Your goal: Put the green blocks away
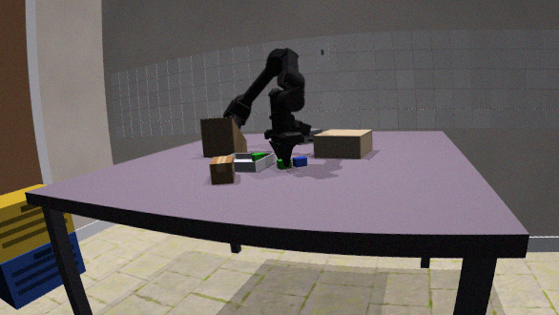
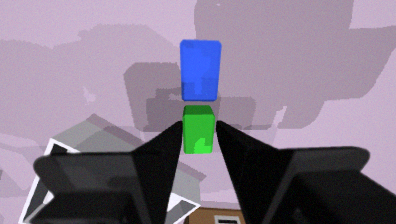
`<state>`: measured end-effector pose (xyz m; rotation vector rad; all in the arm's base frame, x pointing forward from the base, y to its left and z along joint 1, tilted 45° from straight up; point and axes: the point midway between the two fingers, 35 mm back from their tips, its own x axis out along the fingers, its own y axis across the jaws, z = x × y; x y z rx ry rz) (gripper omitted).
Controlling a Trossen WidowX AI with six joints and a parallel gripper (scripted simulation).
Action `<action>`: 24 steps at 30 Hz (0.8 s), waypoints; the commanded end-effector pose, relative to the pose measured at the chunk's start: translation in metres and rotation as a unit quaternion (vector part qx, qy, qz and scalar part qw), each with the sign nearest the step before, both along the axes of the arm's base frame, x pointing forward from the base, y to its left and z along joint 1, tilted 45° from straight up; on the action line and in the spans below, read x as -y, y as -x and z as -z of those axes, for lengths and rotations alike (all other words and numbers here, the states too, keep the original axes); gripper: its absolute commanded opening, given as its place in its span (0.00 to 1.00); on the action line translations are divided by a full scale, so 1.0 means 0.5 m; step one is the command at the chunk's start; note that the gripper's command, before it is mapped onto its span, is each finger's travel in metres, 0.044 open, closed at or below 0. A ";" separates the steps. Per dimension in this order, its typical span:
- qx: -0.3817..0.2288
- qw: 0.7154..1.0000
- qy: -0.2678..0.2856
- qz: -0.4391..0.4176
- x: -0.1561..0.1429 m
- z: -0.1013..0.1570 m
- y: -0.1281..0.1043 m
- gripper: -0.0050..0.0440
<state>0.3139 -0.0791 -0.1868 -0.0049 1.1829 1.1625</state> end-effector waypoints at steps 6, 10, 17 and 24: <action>-0.005 1.000 -0.003 0.000 -0.005 0.004 0.004 0.10; -0.005 1.000 -0.003 0.000 -0.005 0.004 0.004 0.10; -0.005 1.000 -0.003 0.000 0.014 -0.015 0.002 0.10; -0.005 1.000 -0.003 0.000 0.023 -0.024 0.001 0.10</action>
